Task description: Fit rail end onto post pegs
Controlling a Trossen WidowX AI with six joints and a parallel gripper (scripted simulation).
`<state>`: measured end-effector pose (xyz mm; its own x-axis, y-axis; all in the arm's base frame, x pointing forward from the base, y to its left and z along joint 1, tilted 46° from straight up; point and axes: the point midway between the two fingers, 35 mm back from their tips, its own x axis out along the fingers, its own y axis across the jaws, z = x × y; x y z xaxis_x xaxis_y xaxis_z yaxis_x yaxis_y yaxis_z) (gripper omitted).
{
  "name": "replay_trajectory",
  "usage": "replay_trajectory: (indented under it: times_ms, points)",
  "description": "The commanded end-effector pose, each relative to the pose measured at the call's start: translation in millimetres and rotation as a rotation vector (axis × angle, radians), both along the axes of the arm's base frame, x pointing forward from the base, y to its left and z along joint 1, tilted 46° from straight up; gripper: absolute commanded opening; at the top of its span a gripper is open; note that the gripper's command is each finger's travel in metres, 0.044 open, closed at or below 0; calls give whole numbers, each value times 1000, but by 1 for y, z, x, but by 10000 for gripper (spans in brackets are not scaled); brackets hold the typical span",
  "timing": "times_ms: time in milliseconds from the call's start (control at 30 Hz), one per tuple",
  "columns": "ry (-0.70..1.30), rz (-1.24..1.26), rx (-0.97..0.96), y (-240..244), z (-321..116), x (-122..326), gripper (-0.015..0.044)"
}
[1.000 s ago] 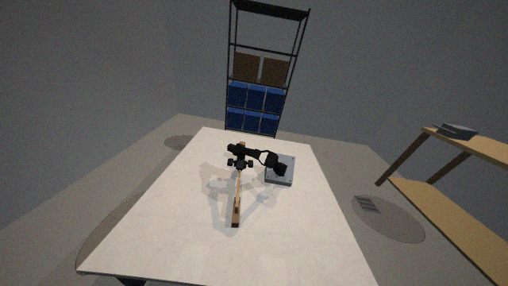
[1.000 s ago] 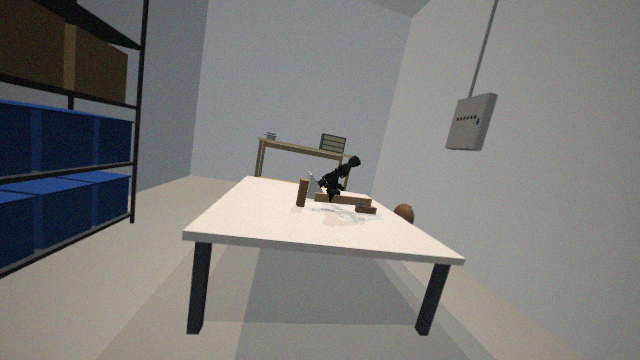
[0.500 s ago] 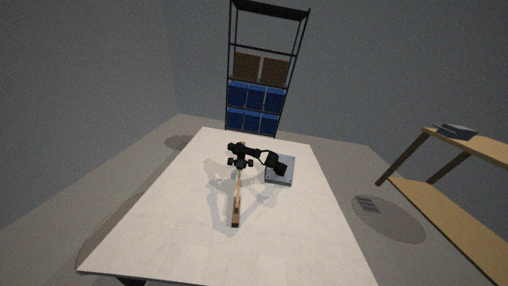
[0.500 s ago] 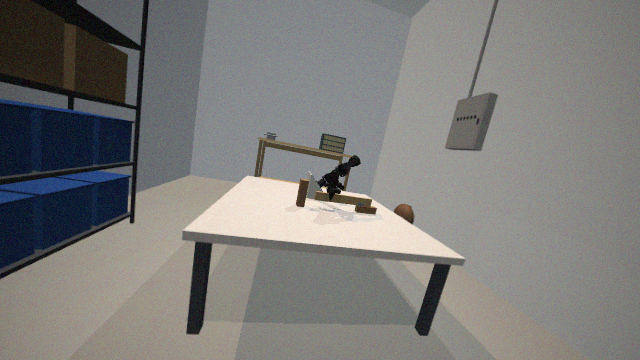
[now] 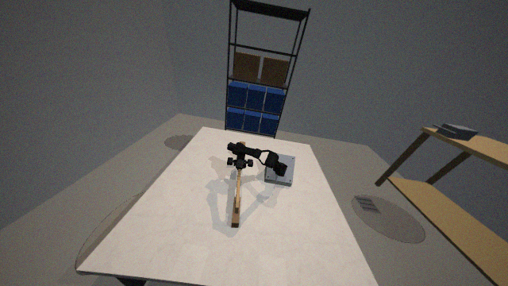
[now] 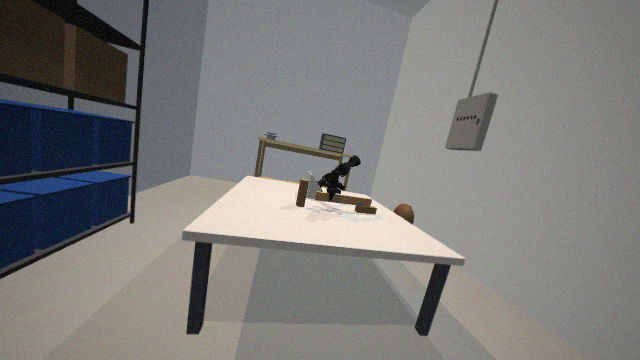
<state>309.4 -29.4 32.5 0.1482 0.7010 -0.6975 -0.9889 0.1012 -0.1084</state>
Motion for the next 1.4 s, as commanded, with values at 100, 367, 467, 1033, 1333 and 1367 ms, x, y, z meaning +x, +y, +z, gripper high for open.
replay_trajectory:
  times_ms: [100,367,467,1033,1333,1367]
  points:
    - [5,-10,1,1,-1,-1,0]
    - [5,-10,1,-1,1,-3,0]
    - [5,-10,1,-2,2,-4,0]
    - [5,-10,1,-2,-1,-4,0]
    - [5,-10,1,1,-1,-4,0]
    - [5,-10,1,1,-1,-4,0]
